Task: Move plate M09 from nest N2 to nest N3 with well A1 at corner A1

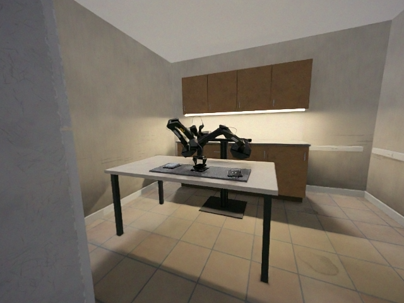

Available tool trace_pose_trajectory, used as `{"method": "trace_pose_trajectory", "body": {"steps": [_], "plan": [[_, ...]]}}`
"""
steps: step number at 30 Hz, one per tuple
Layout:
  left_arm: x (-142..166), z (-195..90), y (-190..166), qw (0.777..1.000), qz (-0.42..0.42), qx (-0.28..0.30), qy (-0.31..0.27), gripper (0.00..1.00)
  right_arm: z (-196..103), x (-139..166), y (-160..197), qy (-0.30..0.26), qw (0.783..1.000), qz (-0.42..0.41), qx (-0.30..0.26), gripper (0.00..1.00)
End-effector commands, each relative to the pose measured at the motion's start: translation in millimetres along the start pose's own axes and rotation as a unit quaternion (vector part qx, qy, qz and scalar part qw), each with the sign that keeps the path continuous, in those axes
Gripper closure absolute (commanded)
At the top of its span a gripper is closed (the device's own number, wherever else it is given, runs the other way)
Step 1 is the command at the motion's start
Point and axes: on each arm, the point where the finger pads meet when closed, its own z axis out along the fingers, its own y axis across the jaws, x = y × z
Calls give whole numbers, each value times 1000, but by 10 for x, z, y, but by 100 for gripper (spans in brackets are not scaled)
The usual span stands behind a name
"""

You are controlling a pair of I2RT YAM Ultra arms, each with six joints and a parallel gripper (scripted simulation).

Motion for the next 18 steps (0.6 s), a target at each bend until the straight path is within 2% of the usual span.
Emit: {"method": "trace_pose_trajectory", "body": {"steps": [1,18], "plan": [[-34,-91,-46,1000,1,8,-11,20,-20,31,51,0,1000,-9,-7,0],[55,181,-76,1000,9,8,-6,20,-20,31,51,0,1000,-9,-7,0]]}}
